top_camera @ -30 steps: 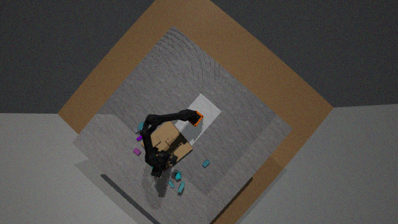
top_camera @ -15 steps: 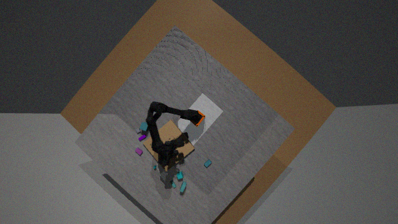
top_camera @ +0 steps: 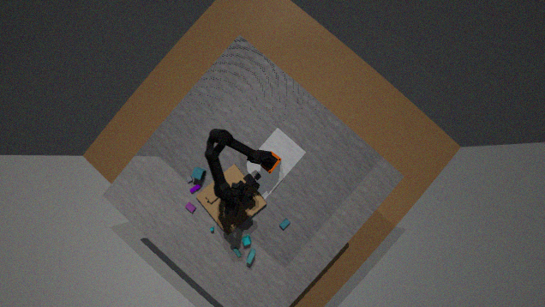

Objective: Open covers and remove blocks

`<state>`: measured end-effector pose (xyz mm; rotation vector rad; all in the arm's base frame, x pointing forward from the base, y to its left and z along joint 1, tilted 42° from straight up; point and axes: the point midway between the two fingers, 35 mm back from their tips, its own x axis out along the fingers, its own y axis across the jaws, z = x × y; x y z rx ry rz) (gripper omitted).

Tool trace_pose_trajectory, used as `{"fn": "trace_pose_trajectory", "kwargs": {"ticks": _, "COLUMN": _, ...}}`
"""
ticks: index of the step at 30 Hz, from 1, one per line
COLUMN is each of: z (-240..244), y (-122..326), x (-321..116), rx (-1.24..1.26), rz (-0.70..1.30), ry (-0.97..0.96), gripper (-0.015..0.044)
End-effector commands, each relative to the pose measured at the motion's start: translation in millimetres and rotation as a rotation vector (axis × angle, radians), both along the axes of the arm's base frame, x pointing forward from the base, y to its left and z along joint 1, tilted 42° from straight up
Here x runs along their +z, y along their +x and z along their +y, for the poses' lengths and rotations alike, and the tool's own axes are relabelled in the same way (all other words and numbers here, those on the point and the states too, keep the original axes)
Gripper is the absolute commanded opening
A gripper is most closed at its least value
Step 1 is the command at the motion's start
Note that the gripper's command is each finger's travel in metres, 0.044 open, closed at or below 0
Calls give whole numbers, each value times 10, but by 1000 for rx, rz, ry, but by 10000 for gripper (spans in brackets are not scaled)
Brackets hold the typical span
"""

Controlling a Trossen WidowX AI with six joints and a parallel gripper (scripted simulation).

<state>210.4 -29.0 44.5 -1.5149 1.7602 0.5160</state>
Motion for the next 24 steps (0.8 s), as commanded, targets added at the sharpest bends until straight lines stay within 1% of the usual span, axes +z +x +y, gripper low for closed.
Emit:
{"fn": "trace_pose_trajectory", "kwargs": {"ticks": 1, "z": 2, "y": -11, "x": -5, "rx": 7, "rz": 6, "ry": 4, "gripper": 0}}
{"fn": "trace_pose_trajectory", "kwargs": {"ticks": 24, "z": -42, "y": -5, "x": -63, "rx": 7, "rz": 6, "ry": 5, "gripper": 0}}
